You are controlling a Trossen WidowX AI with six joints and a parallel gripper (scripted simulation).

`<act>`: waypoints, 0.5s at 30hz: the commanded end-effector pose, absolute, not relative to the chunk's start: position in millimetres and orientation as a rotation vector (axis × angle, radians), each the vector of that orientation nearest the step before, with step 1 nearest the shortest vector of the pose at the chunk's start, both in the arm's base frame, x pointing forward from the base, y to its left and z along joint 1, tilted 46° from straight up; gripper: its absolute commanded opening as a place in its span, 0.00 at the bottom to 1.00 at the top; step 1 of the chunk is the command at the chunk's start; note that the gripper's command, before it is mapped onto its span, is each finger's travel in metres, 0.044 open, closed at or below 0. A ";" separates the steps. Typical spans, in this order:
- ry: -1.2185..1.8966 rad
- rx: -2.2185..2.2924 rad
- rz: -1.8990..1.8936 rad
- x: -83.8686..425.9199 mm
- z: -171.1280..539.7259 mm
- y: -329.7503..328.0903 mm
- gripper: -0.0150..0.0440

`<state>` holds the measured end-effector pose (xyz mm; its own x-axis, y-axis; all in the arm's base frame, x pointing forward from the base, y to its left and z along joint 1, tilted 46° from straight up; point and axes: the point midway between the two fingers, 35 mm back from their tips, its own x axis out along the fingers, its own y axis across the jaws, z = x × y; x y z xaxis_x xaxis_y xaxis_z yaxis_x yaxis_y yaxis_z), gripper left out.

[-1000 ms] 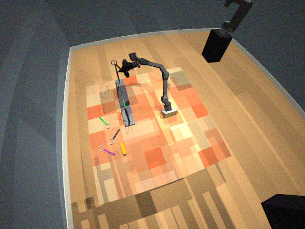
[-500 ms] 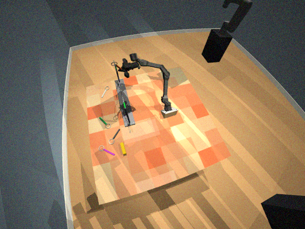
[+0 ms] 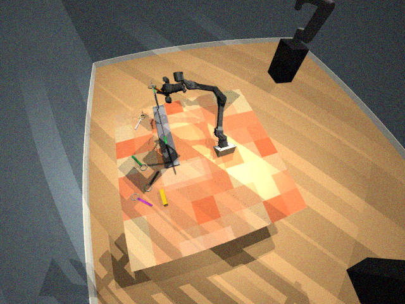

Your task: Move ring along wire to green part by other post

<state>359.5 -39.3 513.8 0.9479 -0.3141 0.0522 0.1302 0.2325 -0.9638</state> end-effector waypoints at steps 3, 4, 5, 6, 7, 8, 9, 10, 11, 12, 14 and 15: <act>0.147 -1.376 -0.325 358.8 516.5 -39.9 0.00; 0.144 -1.387 -0.328 358.8 516.9 -40.0 0.00; 0.141 -1.399 -0.330 358.8 517.4 -40.0 0.00; 0.139 -1.411 -0.333 358.8 517.8 -40.1 0.00; 0.136 -1.423 -0.336 358.8 518.2 -40.2 0.00; 0.133 -1.435 -0.339 358.8 518.7 -40.3 0.00; 0.130 -1.447 -0.342 358.7 519.1 -40.3 0.00; 0.127 -1.459 -0.345 358.7 519.5 -40.4 0.00; 0.125 -1.471 -0.348 358.7 520.0 -40.4 0.00; 0.122 -1.483 -0.350 358.7 520.4 -40.5 0.00; 0.116 -1.507 -0.356 358.6 521.3 -40.5 0.00; 0.113 -1.519 -0.359 358.6 521.8 -40.6 0.00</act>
